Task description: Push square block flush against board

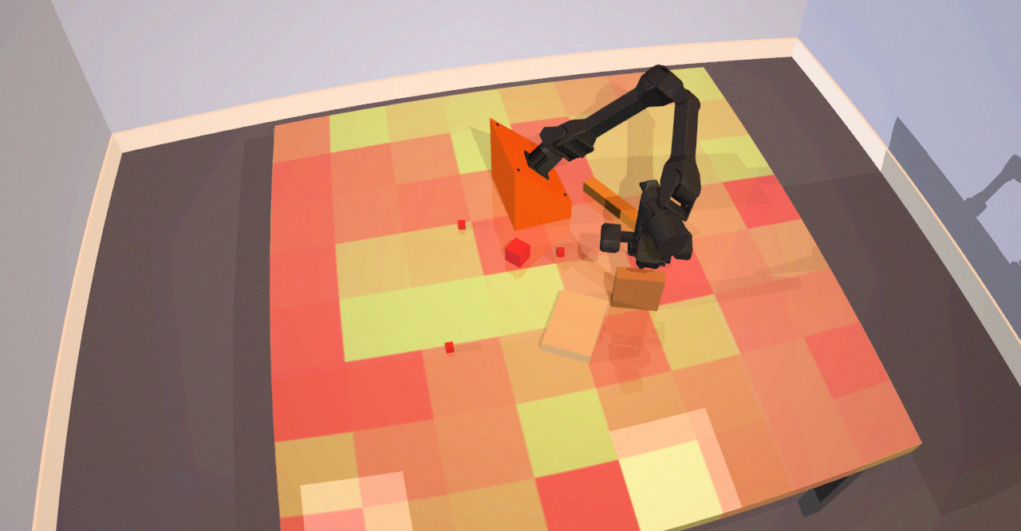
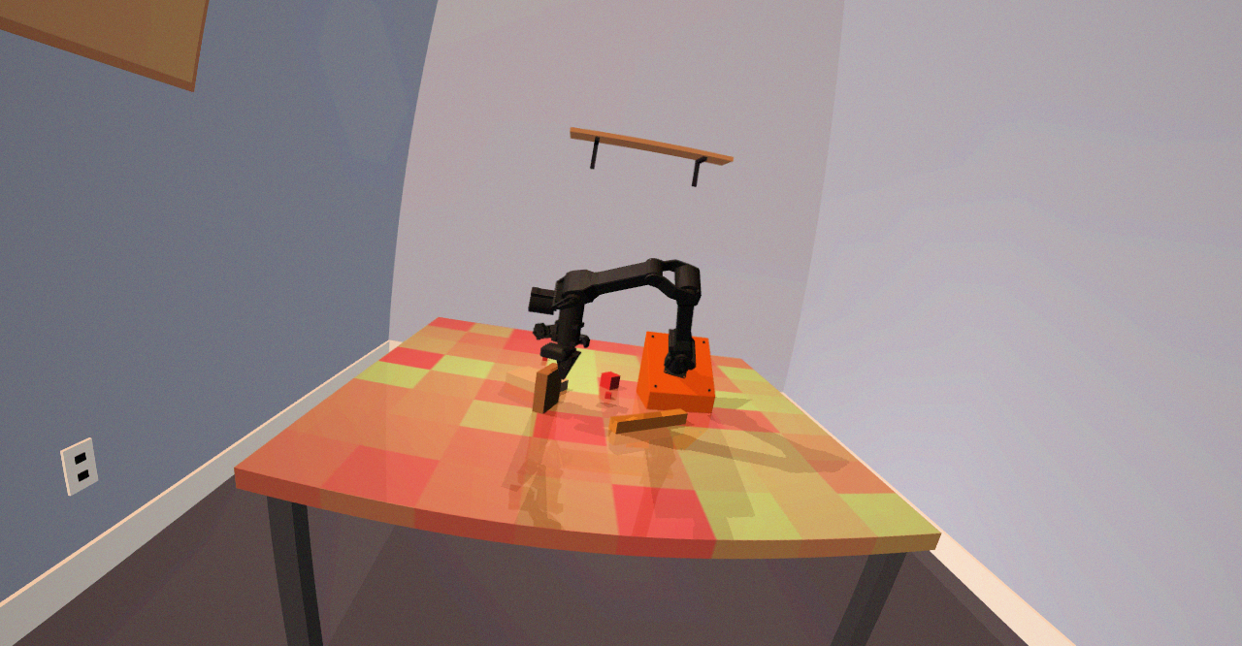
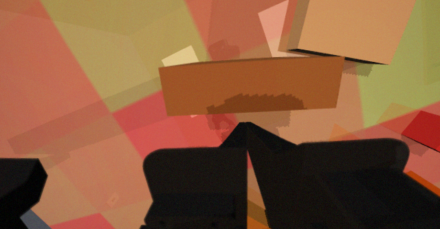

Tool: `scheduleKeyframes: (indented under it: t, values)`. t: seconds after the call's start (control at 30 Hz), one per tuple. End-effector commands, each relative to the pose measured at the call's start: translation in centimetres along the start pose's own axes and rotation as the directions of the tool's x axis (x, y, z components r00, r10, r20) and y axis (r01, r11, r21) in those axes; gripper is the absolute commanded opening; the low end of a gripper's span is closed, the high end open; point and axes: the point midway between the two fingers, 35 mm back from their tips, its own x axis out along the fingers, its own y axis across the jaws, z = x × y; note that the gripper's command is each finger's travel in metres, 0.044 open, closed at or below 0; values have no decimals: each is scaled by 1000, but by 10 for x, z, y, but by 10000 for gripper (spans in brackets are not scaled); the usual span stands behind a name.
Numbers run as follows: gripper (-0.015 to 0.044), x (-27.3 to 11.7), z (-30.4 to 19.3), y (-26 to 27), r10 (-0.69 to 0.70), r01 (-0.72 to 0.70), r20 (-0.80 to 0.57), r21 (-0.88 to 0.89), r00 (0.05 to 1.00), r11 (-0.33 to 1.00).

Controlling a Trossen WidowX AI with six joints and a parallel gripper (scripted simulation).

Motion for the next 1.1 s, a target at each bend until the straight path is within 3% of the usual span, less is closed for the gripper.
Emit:
scheduleKeyframes:
  t: [0.0,1.07]
  values:
    - [0,0,7,0,3,-3,-1,4,1000,1000]
    - [0,0,55,-1,2,-2,1,2,1000,1000]
